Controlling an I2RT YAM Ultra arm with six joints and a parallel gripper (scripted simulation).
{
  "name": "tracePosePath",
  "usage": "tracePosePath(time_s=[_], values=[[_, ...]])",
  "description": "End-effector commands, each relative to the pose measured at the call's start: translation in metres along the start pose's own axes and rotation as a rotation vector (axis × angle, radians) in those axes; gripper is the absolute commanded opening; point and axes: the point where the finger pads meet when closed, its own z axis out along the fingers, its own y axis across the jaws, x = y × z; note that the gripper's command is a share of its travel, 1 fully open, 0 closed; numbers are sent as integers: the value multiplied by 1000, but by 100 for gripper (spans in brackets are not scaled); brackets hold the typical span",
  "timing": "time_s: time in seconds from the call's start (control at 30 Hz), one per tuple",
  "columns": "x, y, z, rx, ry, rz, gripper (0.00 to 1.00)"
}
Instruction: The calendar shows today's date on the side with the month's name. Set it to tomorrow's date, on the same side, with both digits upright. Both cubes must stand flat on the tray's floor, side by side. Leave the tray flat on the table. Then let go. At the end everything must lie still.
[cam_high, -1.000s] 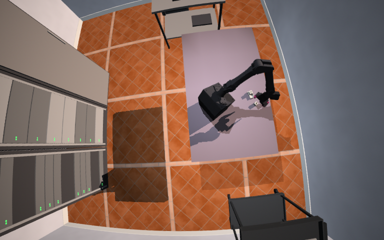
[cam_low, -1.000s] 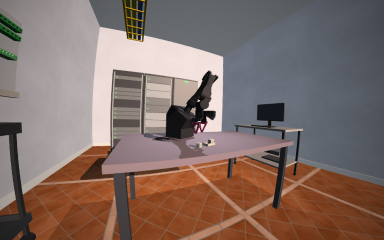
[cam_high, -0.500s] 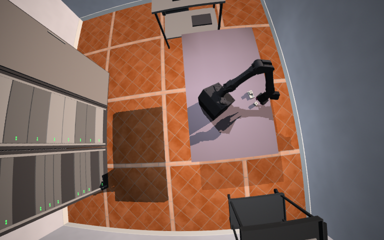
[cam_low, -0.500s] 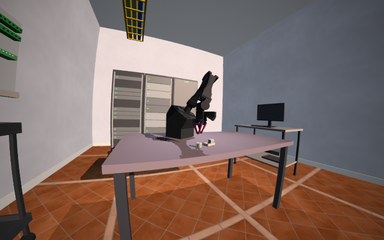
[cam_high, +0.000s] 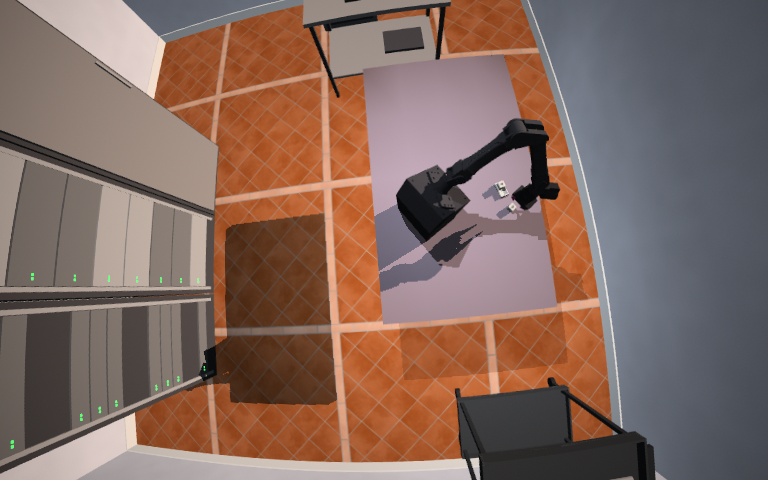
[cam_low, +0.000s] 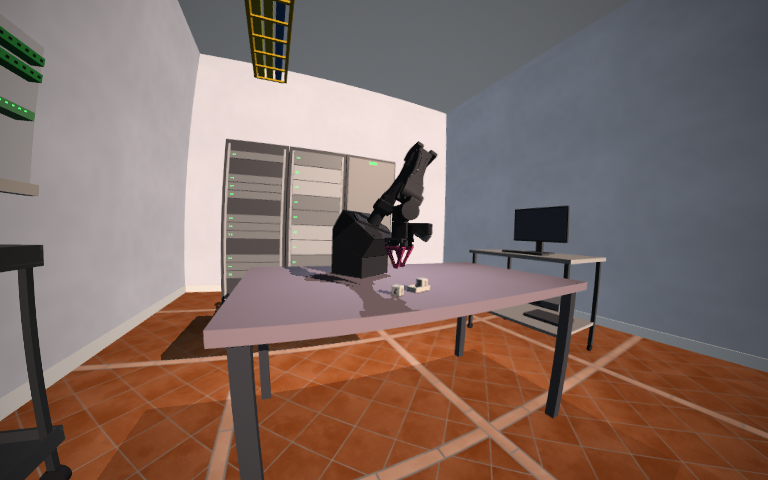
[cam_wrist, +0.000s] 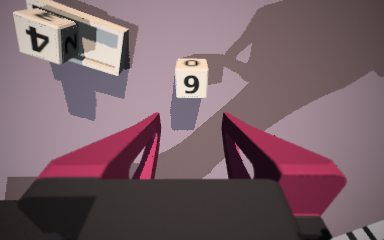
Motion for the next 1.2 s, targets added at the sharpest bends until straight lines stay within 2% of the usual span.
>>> tracePosePath(time_s=[0.0, 0.57, 1.03, 1.17], values=[[3, -5, 1, 1, 1, 17, 47], [1, -6, 3, 6, -4, 12, 47], [2, 1, 19, -4, 5, 6, 47], [6, -5, 19, 5, 5, 21, 47]])
